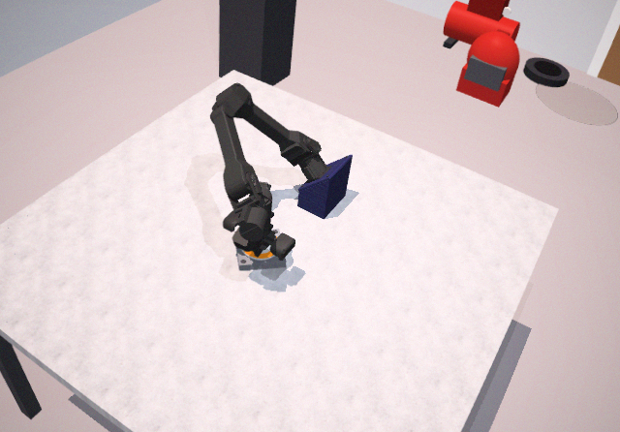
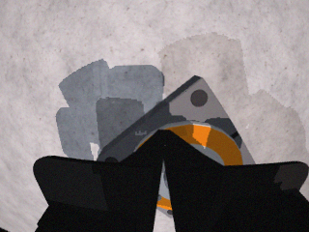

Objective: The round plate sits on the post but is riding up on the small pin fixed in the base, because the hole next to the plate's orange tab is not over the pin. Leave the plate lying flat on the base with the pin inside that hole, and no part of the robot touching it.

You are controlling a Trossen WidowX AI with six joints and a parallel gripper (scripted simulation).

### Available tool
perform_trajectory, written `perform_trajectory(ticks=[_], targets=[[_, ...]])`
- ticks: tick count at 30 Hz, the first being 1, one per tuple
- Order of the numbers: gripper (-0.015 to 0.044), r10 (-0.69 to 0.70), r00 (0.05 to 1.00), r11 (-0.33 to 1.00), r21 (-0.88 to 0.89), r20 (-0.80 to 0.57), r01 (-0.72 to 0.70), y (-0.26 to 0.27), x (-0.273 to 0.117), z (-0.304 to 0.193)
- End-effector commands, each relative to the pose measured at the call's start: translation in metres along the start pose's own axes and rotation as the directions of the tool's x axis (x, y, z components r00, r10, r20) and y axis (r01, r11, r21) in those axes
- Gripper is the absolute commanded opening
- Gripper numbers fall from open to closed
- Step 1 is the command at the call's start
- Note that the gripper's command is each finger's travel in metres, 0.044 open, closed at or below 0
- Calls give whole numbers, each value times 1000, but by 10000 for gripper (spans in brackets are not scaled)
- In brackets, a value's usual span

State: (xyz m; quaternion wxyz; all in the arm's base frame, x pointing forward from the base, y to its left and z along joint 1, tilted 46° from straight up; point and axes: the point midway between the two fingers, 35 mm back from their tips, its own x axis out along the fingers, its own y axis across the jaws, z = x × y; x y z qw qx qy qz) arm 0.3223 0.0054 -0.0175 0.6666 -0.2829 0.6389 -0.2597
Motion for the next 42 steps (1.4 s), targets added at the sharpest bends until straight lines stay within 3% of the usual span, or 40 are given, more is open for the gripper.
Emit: perform_trajectory(ticks=[1,42], targets=[[0,-6,1000,1000,2,-5,6,-7,1,2],[0,-8,1000,1000,2,-5,8,-44,-2,0]])
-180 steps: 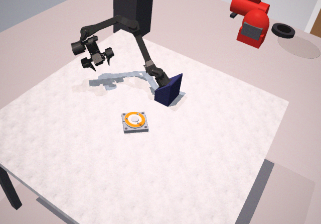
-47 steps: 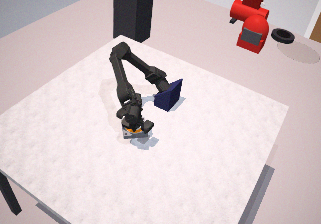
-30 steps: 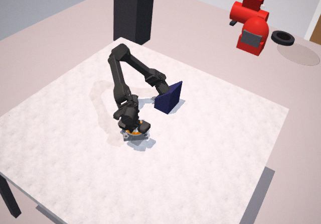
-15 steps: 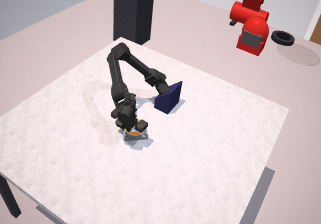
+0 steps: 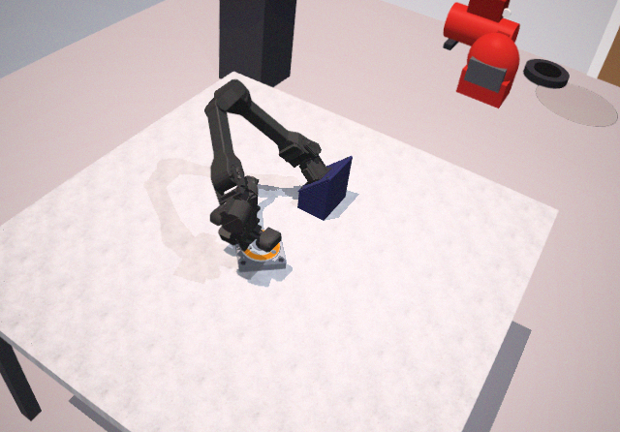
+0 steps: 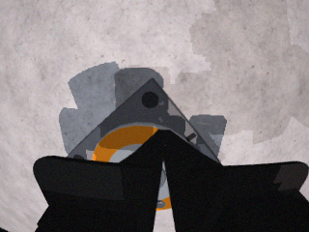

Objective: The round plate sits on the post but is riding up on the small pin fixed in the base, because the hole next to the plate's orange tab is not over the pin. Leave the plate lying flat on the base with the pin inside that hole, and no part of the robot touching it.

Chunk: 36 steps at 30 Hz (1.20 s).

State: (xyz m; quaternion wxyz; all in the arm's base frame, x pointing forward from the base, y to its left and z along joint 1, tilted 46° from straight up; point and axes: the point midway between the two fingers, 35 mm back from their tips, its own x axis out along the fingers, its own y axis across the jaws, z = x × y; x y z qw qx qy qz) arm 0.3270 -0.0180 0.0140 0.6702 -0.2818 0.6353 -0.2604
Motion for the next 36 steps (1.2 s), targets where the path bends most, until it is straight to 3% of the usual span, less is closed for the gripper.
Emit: perform_trajectory(ticks=[1,13,23,36], targets=[[0,-8,1000,1000,-5,-13,8,-6,4,-4],[0,-8,1000,1000,-5,-14,8,-12,4,-7],[0,-6,1000,1000,-5,-14,6,-11,-39,-7],[0,-9,1000,1000,-10,-8,9,-11,-33,-6]])
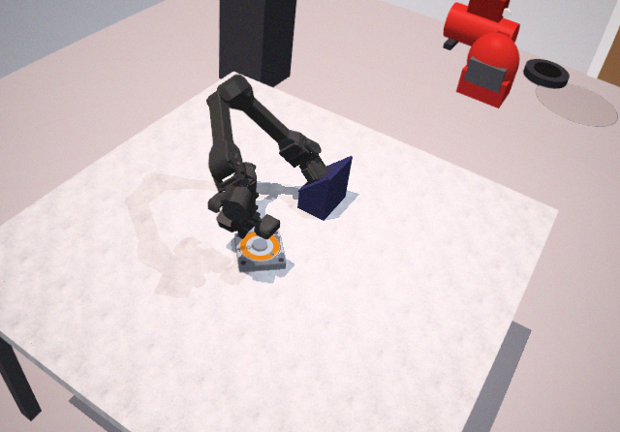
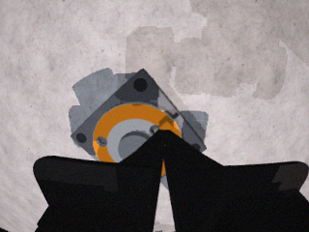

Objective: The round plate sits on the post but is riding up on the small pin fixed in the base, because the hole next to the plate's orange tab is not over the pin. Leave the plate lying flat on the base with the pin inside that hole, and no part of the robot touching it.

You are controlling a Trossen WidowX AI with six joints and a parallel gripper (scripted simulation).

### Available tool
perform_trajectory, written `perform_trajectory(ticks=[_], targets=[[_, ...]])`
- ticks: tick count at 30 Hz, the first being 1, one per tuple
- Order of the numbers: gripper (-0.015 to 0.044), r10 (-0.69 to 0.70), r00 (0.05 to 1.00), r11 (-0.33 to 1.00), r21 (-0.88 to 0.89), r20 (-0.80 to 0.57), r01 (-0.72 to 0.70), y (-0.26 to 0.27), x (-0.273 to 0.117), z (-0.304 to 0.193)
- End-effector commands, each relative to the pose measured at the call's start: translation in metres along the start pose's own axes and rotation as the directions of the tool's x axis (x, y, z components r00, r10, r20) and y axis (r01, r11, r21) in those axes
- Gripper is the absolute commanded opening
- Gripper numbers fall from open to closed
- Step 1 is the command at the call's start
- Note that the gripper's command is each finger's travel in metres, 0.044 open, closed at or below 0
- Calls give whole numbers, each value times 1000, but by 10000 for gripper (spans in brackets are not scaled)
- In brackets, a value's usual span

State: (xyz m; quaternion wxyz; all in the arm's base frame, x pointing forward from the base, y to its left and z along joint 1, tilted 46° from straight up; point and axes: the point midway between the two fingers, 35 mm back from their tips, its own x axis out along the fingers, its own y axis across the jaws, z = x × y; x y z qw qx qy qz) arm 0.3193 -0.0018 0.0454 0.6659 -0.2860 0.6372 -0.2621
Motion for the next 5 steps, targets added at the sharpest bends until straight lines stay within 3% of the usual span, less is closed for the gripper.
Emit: perform_trajectory(ticks=[1,5], targets=[[0,-1,1000,1000,-3,-2,1,0,1,0],[0,-1,1000,1000,-3,-2,1,0,1,0]])
